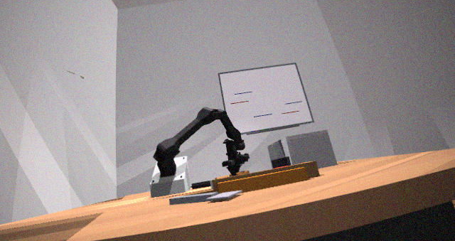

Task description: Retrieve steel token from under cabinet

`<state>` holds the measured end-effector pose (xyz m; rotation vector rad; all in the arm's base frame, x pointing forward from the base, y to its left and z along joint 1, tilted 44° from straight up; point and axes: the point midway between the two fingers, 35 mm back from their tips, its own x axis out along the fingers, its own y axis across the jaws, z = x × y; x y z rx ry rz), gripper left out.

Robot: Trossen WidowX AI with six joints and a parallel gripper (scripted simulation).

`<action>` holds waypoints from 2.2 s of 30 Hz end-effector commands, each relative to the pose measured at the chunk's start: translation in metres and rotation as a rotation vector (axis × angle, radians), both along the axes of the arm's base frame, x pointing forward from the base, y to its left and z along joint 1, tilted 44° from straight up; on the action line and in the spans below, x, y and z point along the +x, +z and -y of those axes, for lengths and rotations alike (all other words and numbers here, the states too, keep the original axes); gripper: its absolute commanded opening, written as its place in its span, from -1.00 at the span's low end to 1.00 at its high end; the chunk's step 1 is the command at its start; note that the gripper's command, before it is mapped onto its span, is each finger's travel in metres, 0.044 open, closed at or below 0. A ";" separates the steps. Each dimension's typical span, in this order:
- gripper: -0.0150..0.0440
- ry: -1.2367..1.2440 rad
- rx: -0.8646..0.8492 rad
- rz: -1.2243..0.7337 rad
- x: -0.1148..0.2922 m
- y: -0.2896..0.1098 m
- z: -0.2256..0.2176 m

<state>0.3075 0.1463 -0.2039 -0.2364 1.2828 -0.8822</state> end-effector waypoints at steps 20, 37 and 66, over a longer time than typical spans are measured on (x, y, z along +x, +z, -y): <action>-0.49 -0.004 -0.002 0.010 0.022 0.010 0.011; -0.49 -0.004 -0.003 0.009 0.016 0.018 0.021; -0.49 -0.004 -0.004 0.008 0.004 0.033 0.038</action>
